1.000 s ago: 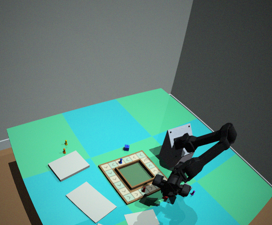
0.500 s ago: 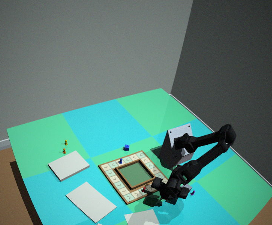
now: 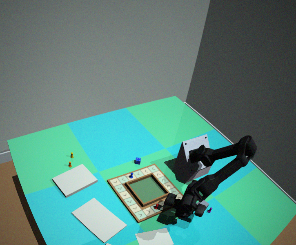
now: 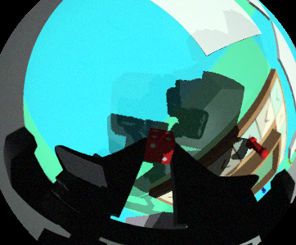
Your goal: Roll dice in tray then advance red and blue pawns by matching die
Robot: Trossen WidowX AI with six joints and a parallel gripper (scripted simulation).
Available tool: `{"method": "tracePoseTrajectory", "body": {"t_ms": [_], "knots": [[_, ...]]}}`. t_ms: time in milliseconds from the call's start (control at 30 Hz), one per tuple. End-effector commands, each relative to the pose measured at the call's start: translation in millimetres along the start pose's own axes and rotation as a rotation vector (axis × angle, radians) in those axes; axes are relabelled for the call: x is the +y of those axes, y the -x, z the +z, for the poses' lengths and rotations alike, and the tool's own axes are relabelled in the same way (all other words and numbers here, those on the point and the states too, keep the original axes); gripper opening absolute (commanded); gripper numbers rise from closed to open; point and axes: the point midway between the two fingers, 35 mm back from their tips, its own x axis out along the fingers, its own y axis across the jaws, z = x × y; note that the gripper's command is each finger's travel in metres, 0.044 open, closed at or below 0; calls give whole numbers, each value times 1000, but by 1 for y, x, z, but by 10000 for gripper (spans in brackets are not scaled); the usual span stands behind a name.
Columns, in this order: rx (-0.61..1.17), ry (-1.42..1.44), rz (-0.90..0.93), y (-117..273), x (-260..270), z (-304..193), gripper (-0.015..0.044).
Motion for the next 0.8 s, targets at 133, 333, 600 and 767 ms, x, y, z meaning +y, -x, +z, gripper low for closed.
{"method": "tracePoseTrajectory", "body": {"t_ms": [133,333,600,767], "knots": [[8,-2,-17,21,-8,4,0],[15,-1,-23,51,-14,7,0],[14,-2,-19,93,-14,7,0],[6,-4,-11,118,-11,5,0]]}}
